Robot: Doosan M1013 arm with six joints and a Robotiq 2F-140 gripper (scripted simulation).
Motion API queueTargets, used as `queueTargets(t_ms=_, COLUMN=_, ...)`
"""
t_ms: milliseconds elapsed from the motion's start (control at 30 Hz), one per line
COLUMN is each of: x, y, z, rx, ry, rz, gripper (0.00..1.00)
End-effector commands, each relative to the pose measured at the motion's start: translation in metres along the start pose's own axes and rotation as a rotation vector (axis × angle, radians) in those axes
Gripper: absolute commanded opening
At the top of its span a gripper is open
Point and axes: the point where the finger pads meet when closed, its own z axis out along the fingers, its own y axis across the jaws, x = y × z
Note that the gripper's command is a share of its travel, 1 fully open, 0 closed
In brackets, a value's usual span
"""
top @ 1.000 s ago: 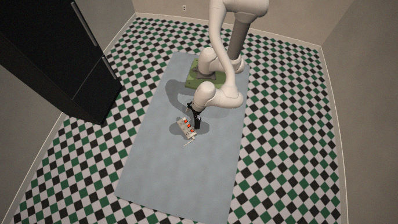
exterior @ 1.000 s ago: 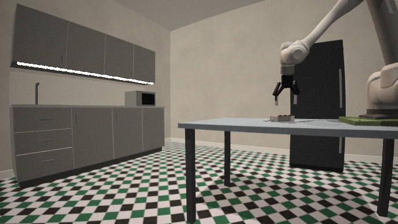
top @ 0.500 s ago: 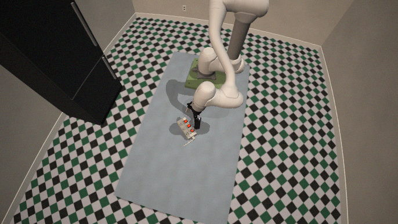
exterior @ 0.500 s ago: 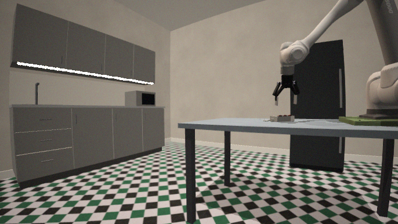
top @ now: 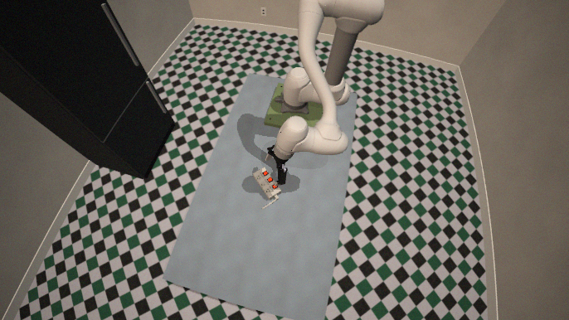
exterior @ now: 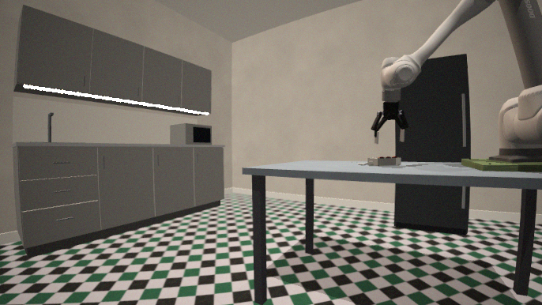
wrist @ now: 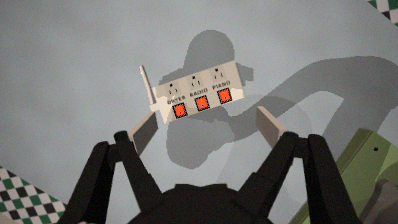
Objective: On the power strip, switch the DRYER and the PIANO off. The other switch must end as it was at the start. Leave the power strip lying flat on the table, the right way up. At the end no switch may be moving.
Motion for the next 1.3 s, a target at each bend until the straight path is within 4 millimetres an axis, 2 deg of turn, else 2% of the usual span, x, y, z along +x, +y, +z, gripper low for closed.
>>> queueTargets(t_ms=0, x=0.015, y=-0.003, z=-0.005, rx=-0.003, ry=-0.049, rz=0.126, gripper=1.0)
queueTargets(t_ms=67, x=0.043, y=-0.011, z=-0.018, rx=-0.003, ry=-0.121, rz=0.297, gripper=1.0)
queueTargets(t_ms=133, x=0.043, y=-0.011, z=-0.018, rx=-0.003, ry=-0.121, rz=0.297, gripper=1.0)
queueTargets(t_ms=167, x=0.057, y=-0.016, z=-0.025, rx=-0.002, ry=-0.185, rz=0.442, gripper=1.0)
queueTargets(t_ms=200, x=0.068, y=-0.019, z=-0.031, rx=0.0, ry=-0.205, rz=0.484, gripper=1.0)
queueTargets(t_ms=300, x=0.074, y=-0.021, z=-0.034, rx=0.0, ry=-0.255, rz=0.585, gripper=1.0)
queueTargets(t_ms=933, x=0.073, y=-0.021, z=-0.034, rx=0.003, ry=-0.255, rz=0.566, gripper=1.0)
queueTargets(t_ms=1067, x=0.07, y=-0.023, z=-0.032, rx=0.017, ry=-0.253, rz=0.455, gripper=1.0)
queueTargets(t_ms=1200, x=0.063, y=-0.025, z=-0.029, rx=0.047, ry=-0.247, rz=0.217, gripper=1.0)
queueTargets(t_ms=1267, x=0.063, y=-0.025, z=-0.029, rx=0.047, ry=-0.247, rz=0.217, gripper=1.0)
